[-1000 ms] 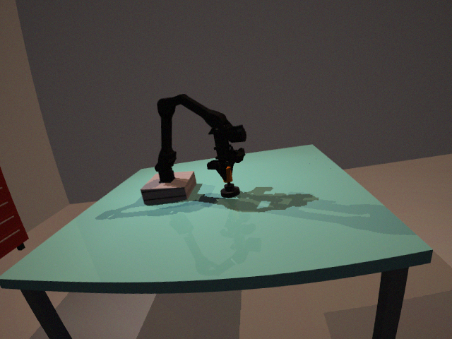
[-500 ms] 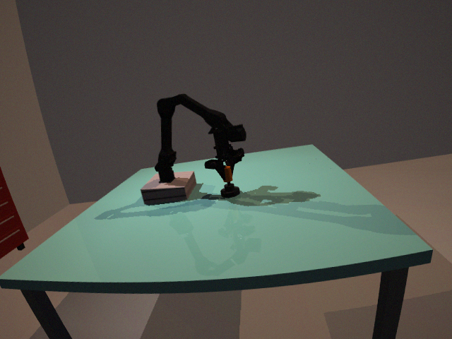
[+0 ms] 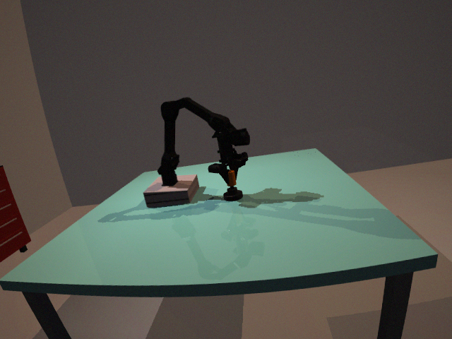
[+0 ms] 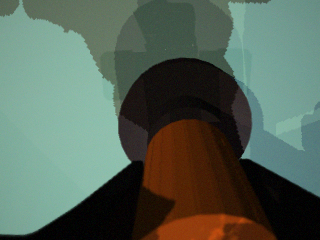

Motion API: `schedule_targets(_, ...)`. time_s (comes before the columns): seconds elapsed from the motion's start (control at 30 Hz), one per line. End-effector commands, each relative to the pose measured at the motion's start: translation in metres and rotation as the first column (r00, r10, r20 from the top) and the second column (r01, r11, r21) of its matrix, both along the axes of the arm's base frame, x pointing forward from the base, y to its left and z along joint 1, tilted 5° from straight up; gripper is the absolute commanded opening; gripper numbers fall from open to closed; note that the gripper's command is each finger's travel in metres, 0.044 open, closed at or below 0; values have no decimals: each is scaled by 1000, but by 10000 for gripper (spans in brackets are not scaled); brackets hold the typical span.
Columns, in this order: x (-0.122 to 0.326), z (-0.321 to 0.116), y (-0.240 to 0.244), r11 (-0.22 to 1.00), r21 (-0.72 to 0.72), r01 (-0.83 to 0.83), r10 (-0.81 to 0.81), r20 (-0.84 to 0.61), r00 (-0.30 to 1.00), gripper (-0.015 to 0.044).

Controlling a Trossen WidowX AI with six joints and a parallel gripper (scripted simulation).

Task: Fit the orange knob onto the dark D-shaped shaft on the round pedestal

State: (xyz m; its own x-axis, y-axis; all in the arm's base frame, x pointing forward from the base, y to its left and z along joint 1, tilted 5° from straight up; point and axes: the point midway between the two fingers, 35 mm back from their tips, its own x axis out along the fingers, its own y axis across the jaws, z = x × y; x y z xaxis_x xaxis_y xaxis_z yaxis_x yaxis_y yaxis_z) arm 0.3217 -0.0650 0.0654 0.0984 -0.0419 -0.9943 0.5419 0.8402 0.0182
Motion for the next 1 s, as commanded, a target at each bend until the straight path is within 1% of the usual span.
schedule_targets(0.0, -2, 0, 0, 1000, -1, 4, -4, -1, 1000, 0)
schedule_targets(0.67, -6, 4, 1, 1000, -1, 4, -4, -1, 1000, 0)
schedule_targets(0.73, -6, 4, 1, 1000, 2, 30, -30, 0, 1000, 0)
schedule_targets(0.9, -4, 4, 1, 979, 19, 201, -201, 5, 980, 0)
schedule_targets(0.97, -3, 4, 1, 977, 20, 211, -211, 6, 977, 0)
